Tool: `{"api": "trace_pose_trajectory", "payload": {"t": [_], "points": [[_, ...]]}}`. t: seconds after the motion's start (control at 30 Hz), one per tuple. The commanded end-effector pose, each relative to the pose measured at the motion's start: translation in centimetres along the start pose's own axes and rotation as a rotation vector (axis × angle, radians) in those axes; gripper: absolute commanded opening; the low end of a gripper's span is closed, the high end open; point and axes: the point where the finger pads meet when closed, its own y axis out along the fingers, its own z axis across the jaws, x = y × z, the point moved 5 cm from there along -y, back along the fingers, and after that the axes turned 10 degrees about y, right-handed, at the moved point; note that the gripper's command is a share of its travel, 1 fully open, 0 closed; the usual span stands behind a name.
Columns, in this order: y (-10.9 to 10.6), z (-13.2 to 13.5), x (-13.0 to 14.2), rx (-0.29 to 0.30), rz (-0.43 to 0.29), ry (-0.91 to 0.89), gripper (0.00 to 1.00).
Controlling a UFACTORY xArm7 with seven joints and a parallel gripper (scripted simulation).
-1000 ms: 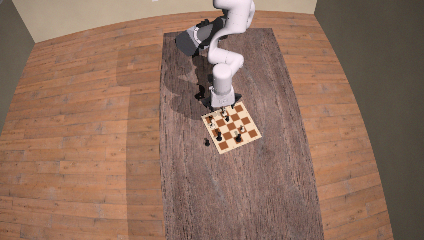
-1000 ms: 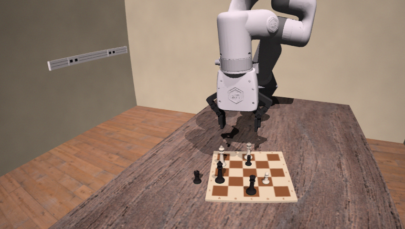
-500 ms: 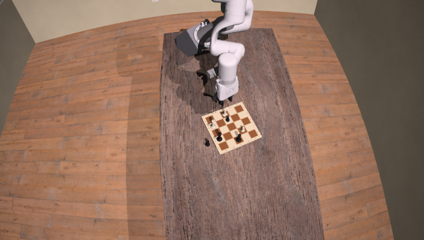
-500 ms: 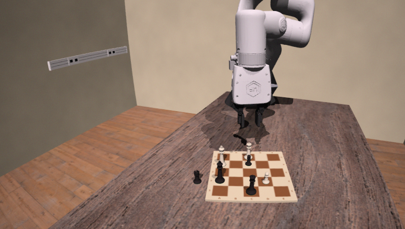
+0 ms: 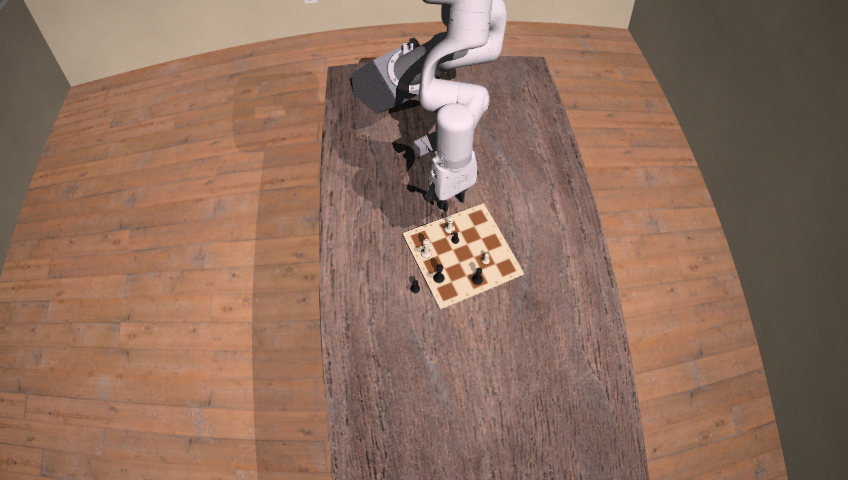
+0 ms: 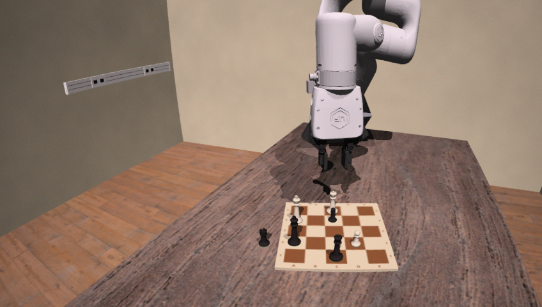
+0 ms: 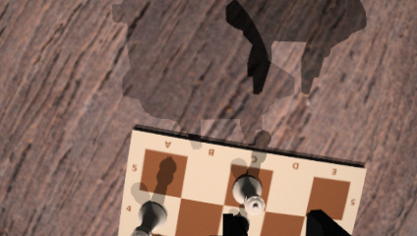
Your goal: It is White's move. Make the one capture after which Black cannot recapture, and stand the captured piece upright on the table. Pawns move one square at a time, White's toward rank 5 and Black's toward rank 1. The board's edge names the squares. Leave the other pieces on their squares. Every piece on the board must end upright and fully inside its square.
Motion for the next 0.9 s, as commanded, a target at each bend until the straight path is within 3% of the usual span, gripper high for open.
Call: {"api": "trace_pose_trajectory", "payload": {"t": [0.0, 0.87], "points": [[-0.08, -0.05, 0.10, -0.001, -0.003, 0.000, 0.43], [0.87, -0.03, 0.10, 0.001, -0.004, 0.000, 0.43]]}}
